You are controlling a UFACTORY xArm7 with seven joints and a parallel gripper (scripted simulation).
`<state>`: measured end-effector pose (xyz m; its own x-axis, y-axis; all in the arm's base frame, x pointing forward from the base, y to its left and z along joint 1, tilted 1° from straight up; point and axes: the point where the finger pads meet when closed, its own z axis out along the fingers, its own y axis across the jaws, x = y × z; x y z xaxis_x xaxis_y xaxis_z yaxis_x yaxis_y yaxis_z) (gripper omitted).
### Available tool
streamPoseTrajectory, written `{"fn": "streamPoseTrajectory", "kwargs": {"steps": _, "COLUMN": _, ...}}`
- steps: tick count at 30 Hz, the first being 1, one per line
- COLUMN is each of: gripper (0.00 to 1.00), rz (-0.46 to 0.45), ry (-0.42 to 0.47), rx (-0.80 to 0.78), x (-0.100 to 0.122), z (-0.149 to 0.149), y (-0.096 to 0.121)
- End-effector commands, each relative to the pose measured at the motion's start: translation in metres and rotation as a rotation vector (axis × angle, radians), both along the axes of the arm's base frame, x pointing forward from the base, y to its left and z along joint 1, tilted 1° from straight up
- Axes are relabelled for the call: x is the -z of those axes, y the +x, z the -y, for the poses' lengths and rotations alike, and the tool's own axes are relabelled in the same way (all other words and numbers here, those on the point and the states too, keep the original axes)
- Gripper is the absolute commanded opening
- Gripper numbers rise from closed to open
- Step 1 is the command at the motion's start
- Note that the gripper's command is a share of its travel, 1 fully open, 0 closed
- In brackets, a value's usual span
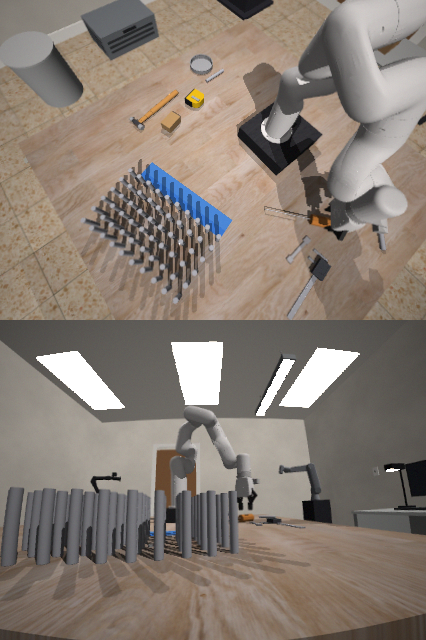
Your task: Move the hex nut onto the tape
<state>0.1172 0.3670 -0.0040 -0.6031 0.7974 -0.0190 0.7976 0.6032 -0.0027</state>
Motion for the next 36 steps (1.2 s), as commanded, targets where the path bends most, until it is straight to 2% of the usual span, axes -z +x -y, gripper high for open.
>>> {"fn": "streamPoseTrajectory", "kwargs": {"steps": 1, "gripper": 0.65, "rz": 0.002, "ry": 0.004, "rx": 0.000, "x": 0.004, "z": -0.002, "y": 0.001}}
{"fn": "streamPoseTrajectory", "kwargs": {"steps": 26, "gripper": 0.65, "rz": 0.002, "ry": 0.004, "rx": 0.000, "x": 0.043, "z": -0.001, "y": 0.001}}
{"fn": "streamPoseTrajectory", "kwargs": {"steps": 36, "gripper": 0.65, "rz": 0.002, "ry": 0.004, "rx": 0.000, "x": 0.051, "z": -0.001, "y": 0.001}}
